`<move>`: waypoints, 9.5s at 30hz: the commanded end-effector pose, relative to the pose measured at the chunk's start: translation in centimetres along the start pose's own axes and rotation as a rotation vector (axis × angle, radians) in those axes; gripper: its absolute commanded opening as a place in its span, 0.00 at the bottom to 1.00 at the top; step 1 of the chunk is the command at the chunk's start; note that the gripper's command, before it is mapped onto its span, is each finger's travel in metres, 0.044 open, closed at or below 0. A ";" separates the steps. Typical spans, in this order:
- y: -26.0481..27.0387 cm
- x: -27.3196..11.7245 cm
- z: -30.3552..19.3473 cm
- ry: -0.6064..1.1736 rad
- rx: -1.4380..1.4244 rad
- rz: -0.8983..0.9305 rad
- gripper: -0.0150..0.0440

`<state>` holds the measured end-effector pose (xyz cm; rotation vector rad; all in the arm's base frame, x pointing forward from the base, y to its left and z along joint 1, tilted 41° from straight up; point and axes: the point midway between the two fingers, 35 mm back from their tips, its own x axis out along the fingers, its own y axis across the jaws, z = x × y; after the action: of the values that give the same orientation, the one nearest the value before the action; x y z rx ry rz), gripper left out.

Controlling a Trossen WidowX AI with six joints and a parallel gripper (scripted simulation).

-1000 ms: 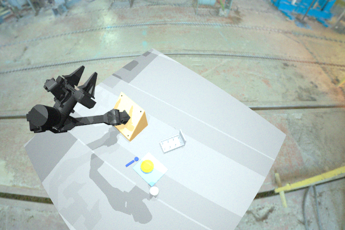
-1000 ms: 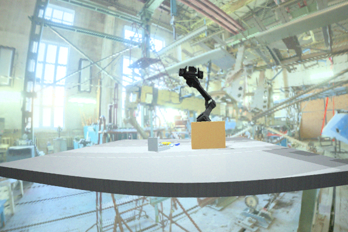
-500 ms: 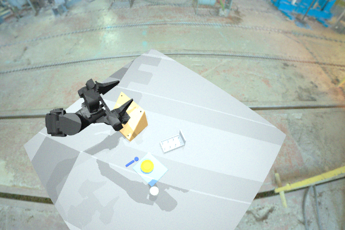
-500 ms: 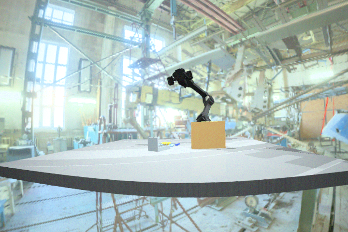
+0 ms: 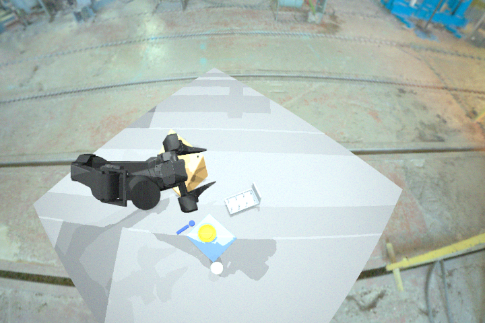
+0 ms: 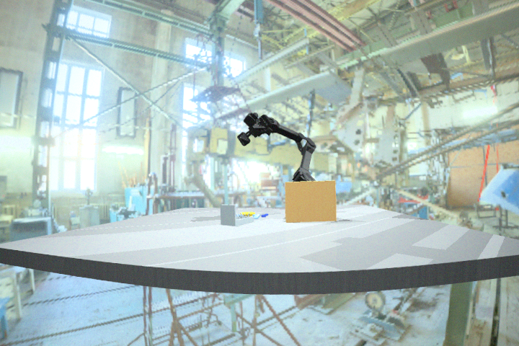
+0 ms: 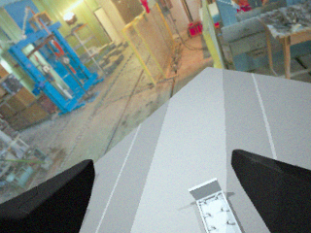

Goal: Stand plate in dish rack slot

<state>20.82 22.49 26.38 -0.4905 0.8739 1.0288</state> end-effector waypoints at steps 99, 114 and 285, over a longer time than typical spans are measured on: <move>-21.4 6.0 -29.1 0.845 0.597 -0.958 0.87; -20.7 5.7 -26.6 0.840 0.600 -0.949 0.43; -12.5 13.0 -27.7 -0.247 -0.474 -0.044 0.25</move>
<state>24.11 3.94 -1.02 -0.7340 0.4334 1.2347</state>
